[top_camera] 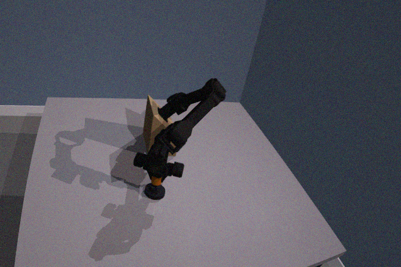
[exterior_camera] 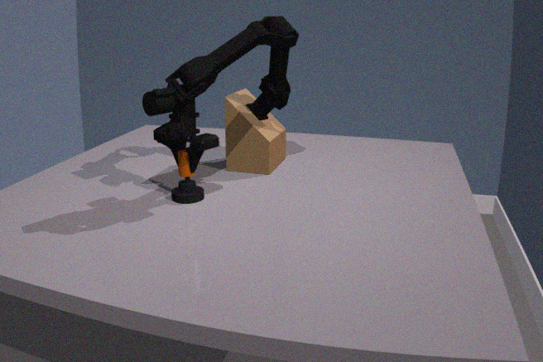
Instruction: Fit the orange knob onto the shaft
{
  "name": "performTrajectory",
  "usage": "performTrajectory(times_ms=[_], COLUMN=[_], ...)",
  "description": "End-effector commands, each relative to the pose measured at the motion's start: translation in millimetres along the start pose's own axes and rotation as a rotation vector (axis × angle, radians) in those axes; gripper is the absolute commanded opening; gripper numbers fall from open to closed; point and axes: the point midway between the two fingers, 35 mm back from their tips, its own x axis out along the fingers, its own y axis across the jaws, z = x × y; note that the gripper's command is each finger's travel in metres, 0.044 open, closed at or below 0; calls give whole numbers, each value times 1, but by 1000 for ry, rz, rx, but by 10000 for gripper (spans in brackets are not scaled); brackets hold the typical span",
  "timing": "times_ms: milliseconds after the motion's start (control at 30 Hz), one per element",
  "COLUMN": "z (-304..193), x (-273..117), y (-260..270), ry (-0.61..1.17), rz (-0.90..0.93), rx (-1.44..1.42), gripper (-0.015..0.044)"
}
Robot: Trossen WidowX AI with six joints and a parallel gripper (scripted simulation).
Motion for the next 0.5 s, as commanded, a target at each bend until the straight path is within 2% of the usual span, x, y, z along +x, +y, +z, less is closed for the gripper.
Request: performTrajectory(times_ms=[0,467], z=[5,5], x=[-2,3], y=[0,0], ry=[-9,-9], rz=[1,2], rx=[38,38], gripper=[0,0])
